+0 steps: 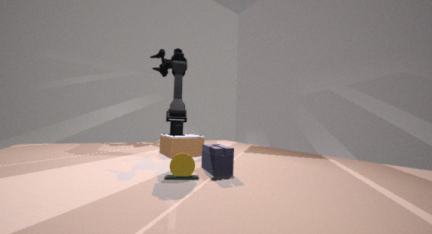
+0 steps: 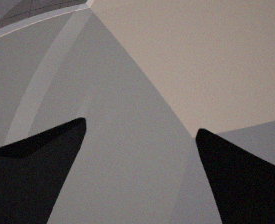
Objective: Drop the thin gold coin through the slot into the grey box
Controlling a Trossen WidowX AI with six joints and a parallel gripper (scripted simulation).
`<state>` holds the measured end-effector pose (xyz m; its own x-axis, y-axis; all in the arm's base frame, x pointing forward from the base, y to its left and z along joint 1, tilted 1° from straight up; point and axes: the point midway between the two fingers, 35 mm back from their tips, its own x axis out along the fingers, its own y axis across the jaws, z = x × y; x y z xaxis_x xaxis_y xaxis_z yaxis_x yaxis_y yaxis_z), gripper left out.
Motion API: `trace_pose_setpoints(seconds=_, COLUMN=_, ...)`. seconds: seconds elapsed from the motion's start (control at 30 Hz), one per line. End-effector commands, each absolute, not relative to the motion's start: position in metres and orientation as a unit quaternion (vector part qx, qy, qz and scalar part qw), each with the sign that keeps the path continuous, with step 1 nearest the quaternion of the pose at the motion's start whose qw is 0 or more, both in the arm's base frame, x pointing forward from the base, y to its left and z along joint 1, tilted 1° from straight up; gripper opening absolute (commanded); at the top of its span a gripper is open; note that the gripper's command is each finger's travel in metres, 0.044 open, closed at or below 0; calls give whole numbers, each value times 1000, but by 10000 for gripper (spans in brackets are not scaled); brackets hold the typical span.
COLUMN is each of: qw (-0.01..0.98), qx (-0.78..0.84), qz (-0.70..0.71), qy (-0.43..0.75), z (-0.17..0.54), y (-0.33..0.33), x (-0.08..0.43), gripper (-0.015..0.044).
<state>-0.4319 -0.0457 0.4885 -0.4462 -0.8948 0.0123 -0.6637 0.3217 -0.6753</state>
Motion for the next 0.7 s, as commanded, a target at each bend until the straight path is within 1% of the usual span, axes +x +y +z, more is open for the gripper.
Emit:
trace_pose_setpoints(seconds=0.0, qw=186, qx=-490, qz=-313, qy=792, z=489, y=-45, x=-432, gripper=374)
trace_pose_setpoints(seconds=0.1, qw=184, qx=-453, qz=-340, qy=803, z=488, y=-30, x=-433, gripper=295)
trace_pose_setpoints(seconds=0.27, qw=176, qx=-340, qz=-409, qy=828, z=470, y=49, x=-444, gripper=164)
trace_pose_setpoints(seconds=0.43, qw=153, qx=-226, qz=-469, qy=840, z=453, y=132, x=-437, gripper=161)
trace_pose_setpoints(seconds=0.63, qw=114, qx=-88, qz=-533, qy=834, z=432, y=228, x=-407, gripper=161)
trace_pose_setpoints(seconds=0.67, qw=111, qx=-79, qz=-544, qy=828, z=431, y=231, x=-405, gripper=161)
